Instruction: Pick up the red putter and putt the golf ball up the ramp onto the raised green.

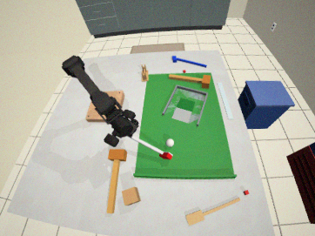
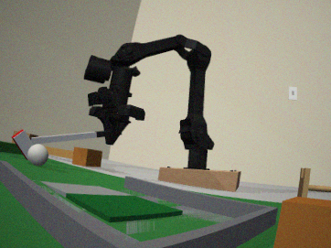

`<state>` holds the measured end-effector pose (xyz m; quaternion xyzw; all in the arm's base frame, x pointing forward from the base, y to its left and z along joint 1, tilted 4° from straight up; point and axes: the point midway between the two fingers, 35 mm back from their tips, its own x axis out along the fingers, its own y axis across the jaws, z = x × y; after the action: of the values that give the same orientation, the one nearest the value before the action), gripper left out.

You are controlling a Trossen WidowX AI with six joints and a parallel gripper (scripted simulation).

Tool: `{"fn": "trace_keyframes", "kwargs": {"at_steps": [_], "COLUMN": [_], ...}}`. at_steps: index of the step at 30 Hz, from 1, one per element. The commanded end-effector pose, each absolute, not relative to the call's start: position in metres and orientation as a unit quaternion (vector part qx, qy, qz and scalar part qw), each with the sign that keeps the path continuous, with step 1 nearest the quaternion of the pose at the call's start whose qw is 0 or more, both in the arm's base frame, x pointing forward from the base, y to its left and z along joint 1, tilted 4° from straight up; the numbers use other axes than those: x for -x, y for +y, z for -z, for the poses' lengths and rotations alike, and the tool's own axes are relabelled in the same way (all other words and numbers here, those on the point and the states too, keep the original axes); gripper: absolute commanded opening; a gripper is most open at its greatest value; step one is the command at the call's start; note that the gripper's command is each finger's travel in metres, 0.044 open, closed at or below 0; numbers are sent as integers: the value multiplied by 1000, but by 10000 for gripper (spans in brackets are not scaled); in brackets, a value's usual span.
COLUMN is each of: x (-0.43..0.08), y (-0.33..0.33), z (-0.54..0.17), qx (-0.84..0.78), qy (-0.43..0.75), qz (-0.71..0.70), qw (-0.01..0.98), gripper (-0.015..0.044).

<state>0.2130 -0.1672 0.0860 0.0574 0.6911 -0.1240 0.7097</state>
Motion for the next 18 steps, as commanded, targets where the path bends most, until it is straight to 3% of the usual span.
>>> {"fn": "trace_keyframes", "kwargs": {"at_steps": [1,8,18], "x": [-227,-237,-238], "y": [-129,-53,-49], "z": [-84,-77,-103], "qx": [-52,-53,-53], "qy": [690,689,689], "qz": [114,110,110], "qw": [713,714,714], "gripper": [0,0,0]}}
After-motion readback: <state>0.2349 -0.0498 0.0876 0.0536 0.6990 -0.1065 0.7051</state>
